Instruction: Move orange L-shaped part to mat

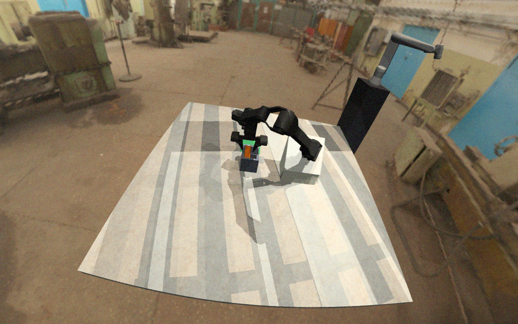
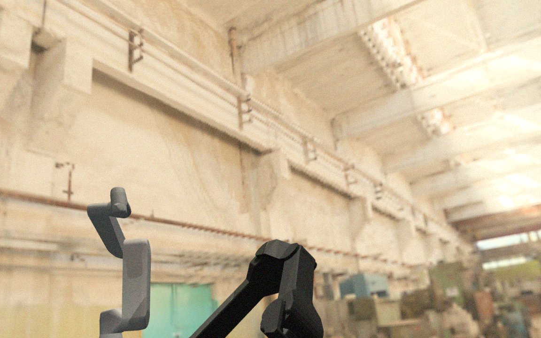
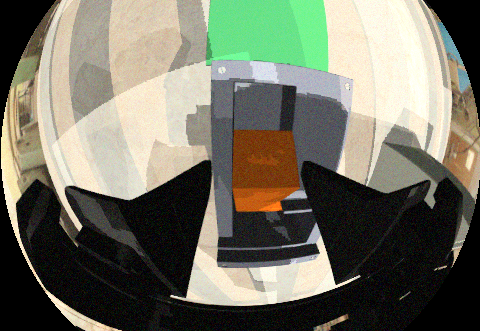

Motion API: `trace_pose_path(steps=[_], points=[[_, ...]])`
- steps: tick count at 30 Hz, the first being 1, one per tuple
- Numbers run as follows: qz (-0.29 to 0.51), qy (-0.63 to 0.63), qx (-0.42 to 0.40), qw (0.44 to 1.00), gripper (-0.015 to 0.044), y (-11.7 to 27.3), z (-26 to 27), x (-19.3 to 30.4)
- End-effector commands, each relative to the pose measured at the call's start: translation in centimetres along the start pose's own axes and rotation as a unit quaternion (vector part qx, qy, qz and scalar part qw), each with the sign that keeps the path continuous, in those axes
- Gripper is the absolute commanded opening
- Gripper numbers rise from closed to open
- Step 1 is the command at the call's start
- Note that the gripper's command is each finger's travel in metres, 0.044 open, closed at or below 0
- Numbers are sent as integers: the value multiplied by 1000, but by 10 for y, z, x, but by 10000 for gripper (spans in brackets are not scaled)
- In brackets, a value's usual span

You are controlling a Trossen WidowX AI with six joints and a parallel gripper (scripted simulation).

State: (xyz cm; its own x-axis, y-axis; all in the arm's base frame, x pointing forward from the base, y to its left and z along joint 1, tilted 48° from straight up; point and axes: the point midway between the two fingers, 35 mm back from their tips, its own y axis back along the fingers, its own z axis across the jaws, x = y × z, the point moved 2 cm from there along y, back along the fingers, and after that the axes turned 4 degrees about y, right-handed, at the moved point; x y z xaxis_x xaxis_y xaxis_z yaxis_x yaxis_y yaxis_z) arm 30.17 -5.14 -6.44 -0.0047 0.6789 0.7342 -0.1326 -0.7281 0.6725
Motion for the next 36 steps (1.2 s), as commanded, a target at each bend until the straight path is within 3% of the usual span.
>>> trace_pose_path(steps=[1,4,14,17,36], points=[[0,0,-1,1000,228,1,0,0],[0,0,-1,1000,149,1,0,0],[0,0,-1,1000,82,1,0,0],[0,0,-1,1000,3,1,0,0],[1,-3,1,1000,0,20,-1,0]])
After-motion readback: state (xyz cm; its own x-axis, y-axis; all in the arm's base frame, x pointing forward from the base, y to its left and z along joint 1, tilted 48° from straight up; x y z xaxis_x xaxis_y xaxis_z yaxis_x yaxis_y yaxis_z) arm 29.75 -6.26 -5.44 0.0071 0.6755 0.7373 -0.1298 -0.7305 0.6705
